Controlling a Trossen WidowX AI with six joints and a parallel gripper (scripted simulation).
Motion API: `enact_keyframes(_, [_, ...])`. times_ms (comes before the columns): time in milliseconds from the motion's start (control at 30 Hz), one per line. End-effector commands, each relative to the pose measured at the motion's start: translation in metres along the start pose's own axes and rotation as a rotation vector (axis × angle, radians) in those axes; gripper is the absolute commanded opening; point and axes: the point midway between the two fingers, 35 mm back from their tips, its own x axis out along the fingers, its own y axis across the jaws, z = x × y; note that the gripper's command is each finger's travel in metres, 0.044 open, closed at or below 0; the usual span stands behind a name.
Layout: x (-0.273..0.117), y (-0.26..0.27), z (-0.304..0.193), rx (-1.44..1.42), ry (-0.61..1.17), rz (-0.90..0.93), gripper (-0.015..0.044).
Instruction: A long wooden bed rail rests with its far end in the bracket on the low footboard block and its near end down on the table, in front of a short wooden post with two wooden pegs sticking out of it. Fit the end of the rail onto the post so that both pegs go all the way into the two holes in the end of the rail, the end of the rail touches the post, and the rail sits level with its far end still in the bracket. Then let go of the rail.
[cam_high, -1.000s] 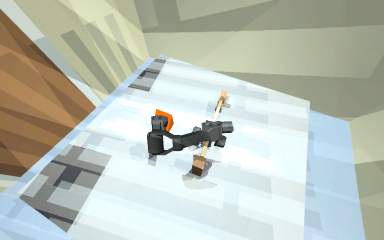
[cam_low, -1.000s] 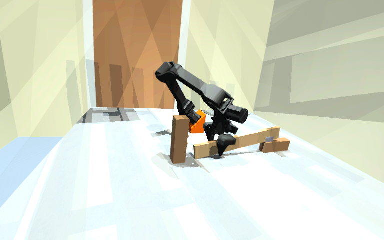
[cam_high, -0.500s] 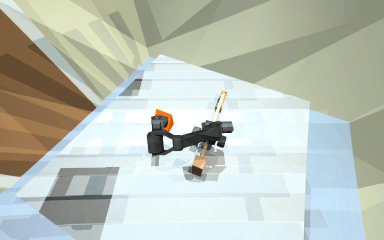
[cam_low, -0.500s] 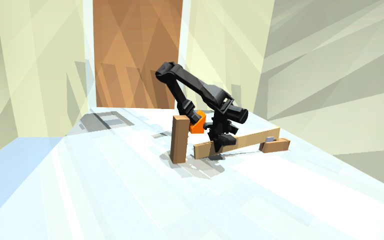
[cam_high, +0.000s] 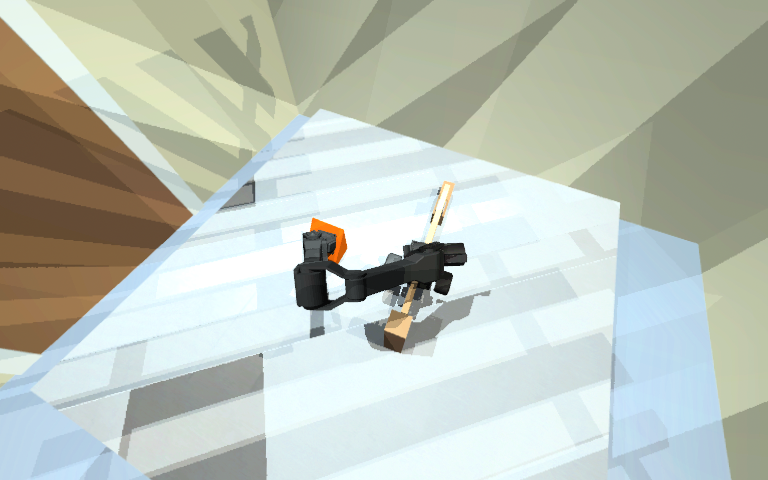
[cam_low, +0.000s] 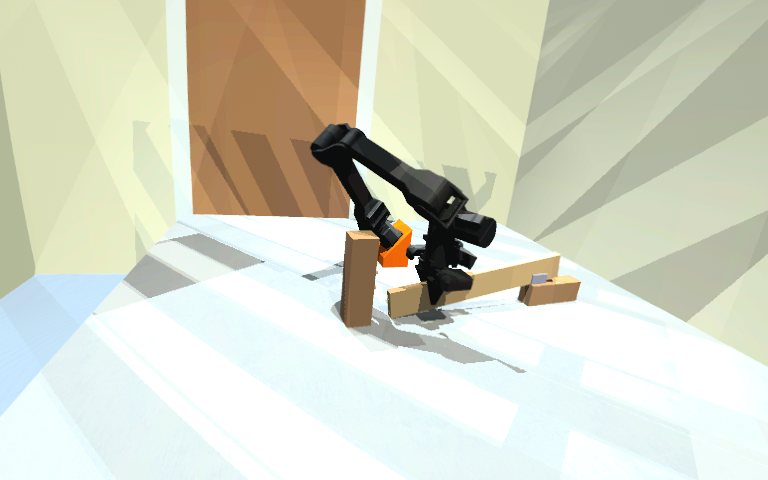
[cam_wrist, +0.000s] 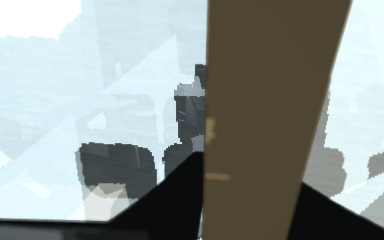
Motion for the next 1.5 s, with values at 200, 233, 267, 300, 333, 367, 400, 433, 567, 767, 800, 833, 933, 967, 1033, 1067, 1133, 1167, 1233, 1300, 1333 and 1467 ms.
enact_keyframes(200, [-0.003, 0.000, 0.000, -0.004, 0.005, -0.002, 0.0000])
enact_keyframes(233, [-0.004, 0.000, 0.000, -0.004, 0.005, -0.002, 0.0000])
enact_keyframes(267, [-0.004, 0.000, 0.000, -0.004, 0.005, -0.002, 0.0000])
enact_keyframes(300, [-0.005, 0.000, 0.000, -0.004, 0.004, -0.002, 0.0000])
enact_keyframes(333, [-0.005, 0.000, 0.000, -0.004, 0.004, -0.002, 0.0000])
enact_keyframes(367, [-0.006, 0.000, 0.000, -0.004, 0.004, -0.002, 0.0000])
enact_keyframes(400, [-0.006, 0.000, 0.000, -0.004, 0.004, -0.002, 0.0000])
enact_keyframes(433, [-0.007, 0.000, 0.000, -0.004, 0.004, -0.002, 0.0000])
enact_keyframes(567, [-0.009, -0.001, 0.000, -0.004, 0.004, -0.002, 0.0000])
enact_keyframes(767, [-0.012, -0.001, 0.000, -0.004, 0.004, -0.002, 0.0000])
enact_keyframes(800, [-0.012, -0.001, 0.000, -0.004, 0.004, -0.002, 0.0000])
enact_keyframes(833, [-0.013, -0.001, 0.000, -0.004, 0.004, -0.002, 0.0000])
enact_keyframes(933, [-0.014, -0.002, 0.000, -0.004, 0.004, -0.002, 0.0000])
enact_keyframes(967, [-0.015, -0.002, 0.000, -0.004, 0.004, -0.002, 0.0000])
enact_keyframes(1033, [-0.016, -0.002, 0.000, -0.004, 0.004, -0.002, 0.0000])
enact_keyframes(1067, [-0.016, -0.002, 0.000, -0.004, 0.004, -0.002, 0.0000])
enact_keyframes(1133, [-0.017, -0.002, 0.000, -0.004, 0.004, -0.002, 0.0000])
enact_keyframes(1167, [-0.018, -0.002, 0.000, -0.004, 0.004, -0.002, 0.0000])
enact_keyframes(1233, [-0.019, -0.002, 0.000, -0.004, 0.004, -0.002, 0.0000])
enact_keyframes(1300, [-0.020, -0.002, 0.000, -0.004, 0.004, -0.002, 0.0000])
enact_keyframes(1333, [-0.020, -0.002, 0.000, -0.004, 0.004, -0.002, 0.0000])
enact_keyframes(1467, [-0.022, -0.002, 0.000, -0.004, 0.004, -0.002, 0.0000])
